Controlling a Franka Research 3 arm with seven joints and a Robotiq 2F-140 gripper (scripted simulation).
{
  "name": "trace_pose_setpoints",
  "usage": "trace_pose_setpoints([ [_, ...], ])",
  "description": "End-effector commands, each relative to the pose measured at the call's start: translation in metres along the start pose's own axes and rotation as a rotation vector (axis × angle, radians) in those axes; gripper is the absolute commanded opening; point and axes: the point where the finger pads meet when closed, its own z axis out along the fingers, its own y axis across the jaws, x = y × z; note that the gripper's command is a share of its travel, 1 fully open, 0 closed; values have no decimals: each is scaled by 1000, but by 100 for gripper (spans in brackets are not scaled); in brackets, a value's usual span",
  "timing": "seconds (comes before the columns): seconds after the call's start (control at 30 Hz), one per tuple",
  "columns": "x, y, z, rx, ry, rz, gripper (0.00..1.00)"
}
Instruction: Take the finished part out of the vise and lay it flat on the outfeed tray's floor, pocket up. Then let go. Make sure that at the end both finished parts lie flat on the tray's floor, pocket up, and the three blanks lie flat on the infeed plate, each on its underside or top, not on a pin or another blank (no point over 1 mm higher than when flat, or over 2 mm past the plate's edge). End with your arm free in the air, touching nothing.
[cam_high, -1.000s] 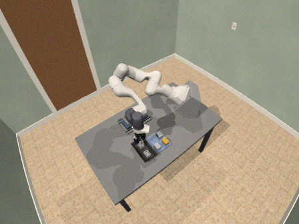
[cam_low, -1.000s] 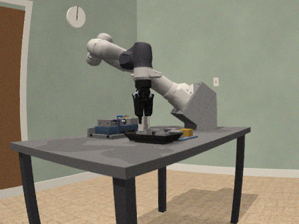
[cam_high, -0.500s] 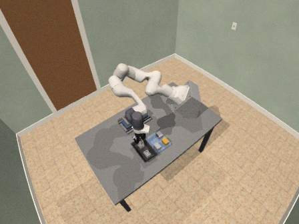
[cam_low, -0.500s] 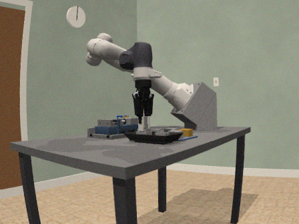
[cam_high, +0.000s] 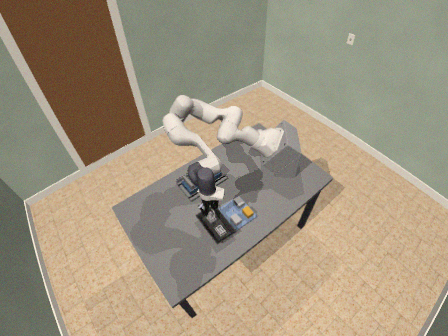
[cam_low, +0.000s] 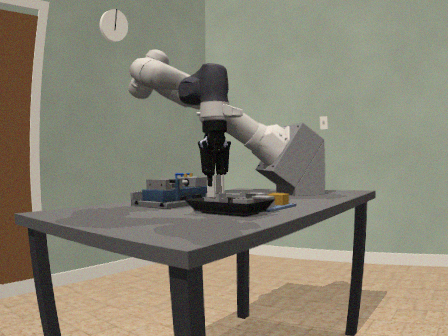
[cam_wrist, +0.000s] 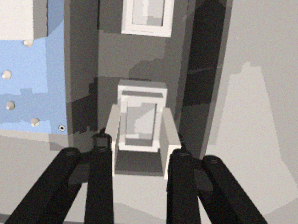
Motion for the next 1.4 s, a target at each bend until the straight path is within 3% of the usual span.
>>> trace_pose_setpoints([
  [0.0, 2, 0, 0, -3, 4, 1, 0],
  [1.37, 1, 0, 12, -3, 4, -1, 0],
])
